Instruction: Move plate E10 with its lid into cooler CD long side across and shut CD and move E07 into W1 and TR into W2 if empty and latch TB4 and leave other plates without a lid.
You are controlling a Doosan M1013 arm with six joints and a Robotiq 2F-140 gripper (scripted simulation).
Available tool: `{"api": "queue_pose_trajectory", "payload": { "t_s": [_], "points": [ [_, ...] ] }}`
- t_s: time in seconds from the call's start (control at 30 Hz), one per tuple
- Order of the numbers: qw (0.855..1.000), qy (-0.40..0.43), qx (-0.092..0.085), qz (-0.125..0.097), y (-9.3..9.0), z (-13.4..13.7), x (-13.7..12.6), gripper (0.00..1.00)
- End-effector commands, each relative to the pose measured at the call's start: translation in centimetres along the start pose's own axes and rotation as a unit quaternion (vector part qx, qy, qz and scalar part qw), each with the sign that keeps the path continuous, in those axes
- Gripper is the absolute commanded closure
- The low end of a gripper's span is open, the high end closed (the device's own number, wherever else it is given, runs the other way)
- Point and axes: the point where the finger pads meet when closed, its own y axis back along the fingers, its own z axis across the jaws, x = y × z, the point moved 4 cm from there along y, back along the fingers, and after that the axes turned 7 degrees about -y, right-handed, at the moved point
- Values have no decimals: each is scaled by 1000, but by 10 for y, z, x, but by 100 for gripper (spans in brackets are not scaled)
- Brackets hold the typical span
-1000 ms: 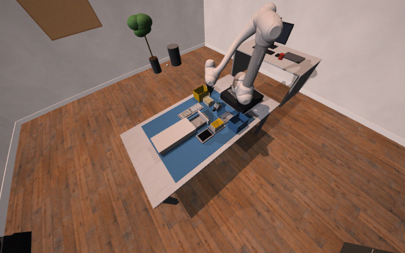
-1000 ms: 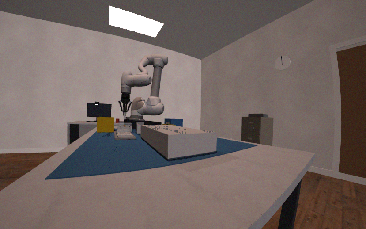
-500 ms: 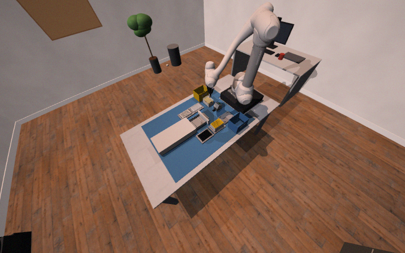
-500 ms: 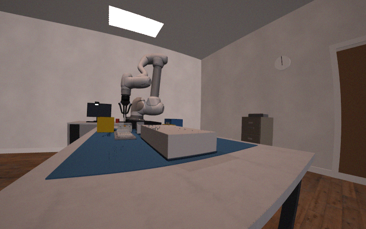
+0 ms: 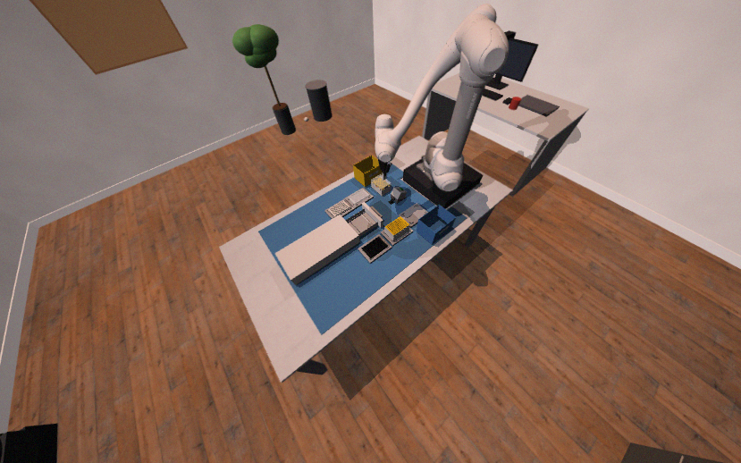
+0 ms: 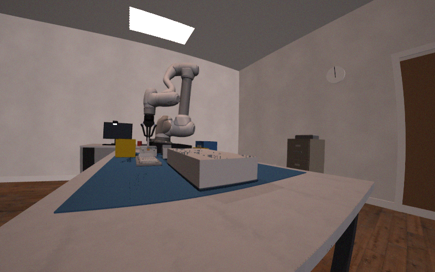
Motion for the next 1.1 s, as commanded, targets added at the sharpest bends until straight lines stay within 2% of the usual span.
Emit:
{"api": "queue_pose_trajectory", "payload": {
  "t_s": [0.0,1.07],
  "points": [
    [1000,0,0,0,0,0,0,100],
    [1000,0,0,0,-6,0,0,100]
  ]
}}
